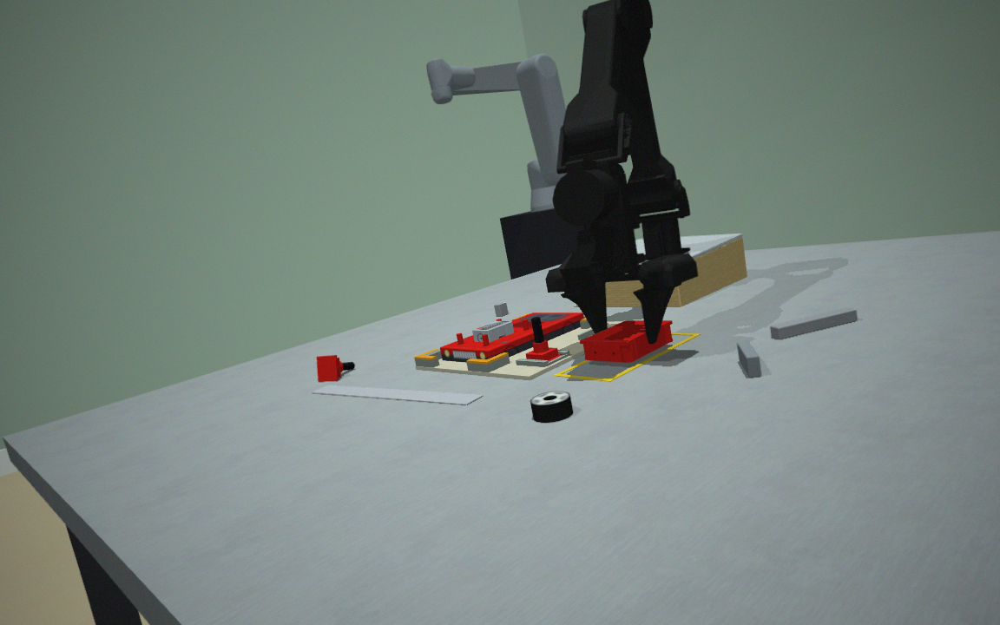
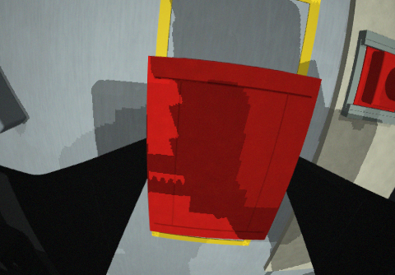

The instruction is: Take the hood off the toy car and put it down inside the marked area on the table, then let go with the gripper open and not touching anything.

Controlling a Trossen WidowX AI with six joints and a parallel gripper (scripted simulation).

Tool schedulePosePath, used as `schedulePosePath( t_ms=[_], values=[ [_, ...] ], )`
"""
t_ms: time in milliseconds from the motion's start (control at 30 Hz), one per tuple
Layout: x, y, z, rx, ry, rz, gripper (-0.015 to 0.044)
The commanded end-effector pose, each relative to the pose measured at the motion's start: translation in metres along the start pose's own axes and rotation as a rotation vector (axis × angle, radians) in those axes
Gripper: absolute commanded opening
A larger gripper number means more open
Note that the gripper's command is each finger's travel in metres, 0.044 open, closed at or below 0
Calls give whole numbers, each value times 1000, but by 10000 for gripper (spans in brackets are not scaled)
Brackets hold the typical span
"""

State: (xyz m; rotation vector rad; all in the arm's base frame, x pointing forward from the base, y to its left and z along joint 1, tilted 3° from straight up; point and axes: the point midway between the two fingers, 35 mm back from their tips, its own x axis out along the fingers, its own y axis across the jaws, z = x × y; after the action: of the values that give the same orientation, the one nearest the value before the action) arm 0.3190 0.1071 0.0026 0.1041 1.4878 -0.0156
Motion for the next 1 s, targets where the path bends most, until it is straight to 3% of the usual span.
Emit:
schedulePosePath(
  t_ms=[0, 300, 833, 967],
  values=[
    [4, -1, -1, 3, 5, -8, 0],
    [6, -1, -1, 3, 5, -8, 0],
    [4, 0, -1, 0, 4, -2, 420],
    [-19, 1, 2, 0, 7, -4, 440]
  ],
)
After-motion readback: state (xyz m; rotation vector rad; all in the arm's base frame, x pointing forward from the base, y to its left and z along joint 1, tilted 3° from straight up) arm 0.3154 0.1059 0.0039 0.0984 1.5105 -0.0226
